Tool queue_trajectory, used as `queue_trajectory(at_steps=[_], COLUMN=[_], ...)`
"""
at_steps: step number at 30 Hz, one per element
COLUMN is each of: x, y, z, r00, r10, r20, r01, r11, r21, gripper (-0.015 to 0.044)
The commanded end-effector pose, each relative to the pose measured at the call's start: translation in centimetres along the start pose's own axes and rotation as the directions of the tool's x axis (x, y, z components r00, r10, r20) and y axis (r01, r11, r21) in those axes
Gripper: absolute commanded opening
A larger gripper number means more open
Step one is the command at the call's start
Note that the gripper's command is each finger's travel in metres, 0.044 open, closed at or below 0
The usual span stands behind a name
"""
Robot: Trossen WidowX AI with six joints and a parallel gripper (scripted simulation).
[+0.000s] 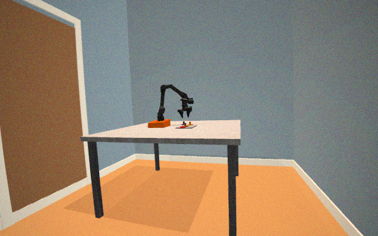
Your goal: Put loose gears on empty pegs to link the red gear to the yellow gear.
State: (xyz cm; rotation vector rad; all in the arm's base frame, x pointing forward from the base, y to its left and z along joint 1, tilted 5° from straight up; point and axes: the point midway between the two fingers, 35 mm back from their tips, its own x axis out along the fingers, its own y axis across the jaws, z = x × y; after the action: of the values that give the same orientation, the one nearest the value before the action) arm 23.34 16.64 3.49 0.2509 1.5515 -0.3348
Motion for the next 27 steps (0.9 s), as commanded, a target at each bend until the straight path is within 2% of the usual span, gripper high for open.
queue_trajectory(at_steps=[1,27], x=[0.4,4.4], y=[0.6,0.5], z=[-3.6,-3.5], r00=[1.0,1.0], r10=[-0.01,-0.011], r20=[-0.013,-0.013], r01=[0.009,0.01], r11=[0.999,0.999], r21=[-0.049,-0.052], gripper=[0.044,0.044])
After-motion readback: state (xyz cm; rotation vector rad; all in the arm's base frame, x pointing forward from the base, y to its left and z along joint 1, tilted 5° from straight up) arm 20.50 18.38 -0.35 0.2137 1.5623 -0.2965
